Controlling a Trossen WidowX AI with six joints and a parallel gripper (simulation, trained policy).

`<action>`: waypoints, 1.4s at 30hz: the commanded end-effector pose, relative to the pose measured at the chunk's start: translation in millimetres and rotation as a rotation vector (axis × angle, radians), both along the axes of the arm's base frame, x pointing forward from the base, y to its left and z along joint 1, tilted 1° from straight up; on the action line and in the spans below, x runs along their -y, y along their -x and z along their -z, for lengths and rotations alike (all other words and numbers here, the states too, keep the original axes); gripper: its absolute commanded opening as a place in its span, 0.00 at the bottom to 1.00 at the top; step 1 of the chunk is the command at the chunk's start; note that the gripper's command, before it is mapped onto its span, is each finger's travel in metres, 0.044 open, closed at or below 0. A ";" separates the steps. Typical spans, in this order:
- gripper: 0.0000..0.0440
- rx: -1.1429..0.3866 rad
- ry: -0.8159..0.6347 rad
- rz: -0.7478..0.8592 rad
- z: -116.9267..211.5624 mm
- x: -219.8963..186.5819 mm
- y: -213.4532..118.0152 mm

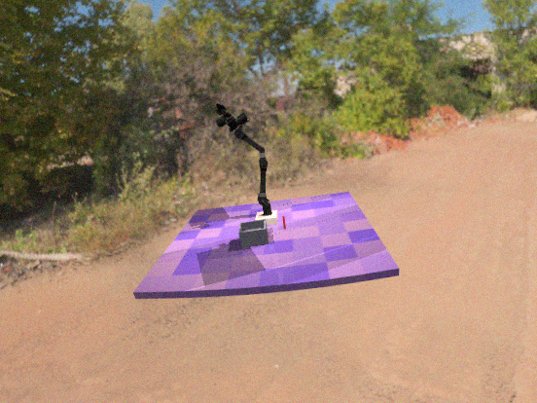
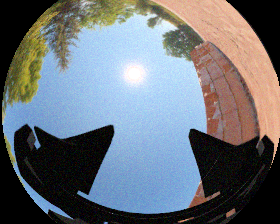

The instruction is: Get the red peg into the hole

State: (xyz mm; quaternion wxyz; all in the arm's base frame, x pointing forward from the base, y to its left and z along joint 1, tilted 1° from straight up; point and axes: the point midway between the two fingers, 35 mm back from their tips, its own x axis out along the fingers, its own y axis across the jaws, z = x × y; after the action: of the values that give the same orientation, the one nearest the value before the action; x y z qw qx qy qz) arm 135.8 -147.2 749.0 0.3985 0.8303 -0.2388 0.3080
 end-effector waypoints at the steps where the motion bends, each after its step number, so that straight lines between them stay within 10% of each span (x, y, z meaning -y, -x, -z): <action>1: 0.97 0.009 -0.022 -0.020 1.1 2.3 -1.4; 42: 1.00 0.150 -1.200 -0.794 95.2 41.0 -107.4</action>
State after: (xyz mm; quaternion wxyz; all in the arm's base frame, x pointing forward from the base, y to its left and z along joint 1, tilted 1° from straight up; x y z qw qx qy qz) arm 235.7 -189.9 662.8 -0.2404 0.9161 -0.0825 0.3102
